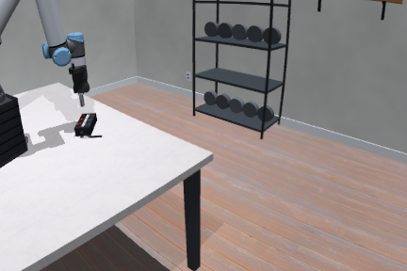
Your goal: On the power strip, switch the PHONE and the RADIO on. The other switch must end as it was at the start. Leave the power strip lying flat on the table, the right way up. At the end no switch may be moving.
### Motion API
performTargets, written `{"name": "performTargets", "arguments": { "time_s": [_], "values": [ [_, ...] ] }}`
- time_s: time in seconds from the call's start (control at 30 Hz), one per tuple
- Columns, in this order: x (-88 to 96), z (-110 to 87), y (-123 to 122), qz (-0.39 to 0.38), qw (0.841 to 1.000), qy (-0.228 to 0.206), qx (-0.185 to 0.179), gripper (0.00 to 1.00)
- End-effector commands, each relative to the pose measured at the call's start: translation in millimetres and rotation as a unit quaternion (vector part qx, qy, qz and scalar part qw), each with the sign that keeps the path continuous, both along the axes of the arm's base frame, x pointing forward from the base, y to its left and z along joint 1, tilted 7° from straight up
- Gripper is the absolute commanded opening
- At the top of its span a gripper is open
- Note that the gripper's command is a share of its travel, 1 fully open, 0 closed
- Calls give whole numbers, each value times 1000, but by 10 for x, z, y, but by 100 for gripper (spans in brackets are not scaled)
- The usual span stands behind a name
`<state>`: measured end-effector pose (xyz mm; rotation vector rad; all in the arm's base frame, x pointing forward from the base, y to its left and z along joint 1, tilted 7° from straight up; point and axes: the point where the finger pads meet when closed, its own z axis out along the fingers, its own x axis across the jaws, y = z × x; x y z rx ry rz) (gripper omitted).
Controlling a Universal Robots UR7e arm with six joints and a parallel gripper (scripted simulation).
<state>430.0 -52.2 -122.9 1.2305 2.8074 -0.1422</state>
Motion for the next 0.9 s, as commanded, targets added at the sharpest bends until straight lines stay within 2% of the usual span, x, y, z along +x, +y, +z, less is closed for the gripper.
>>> {"name": "performTargets", "arguments": {
  "time_s": [0.0,0.87],
  "values": [
    [4,4,-1,0,1000,-1,0,0],
    [9,-122,-14,0,1000,-1,0,0]
  ]
}}
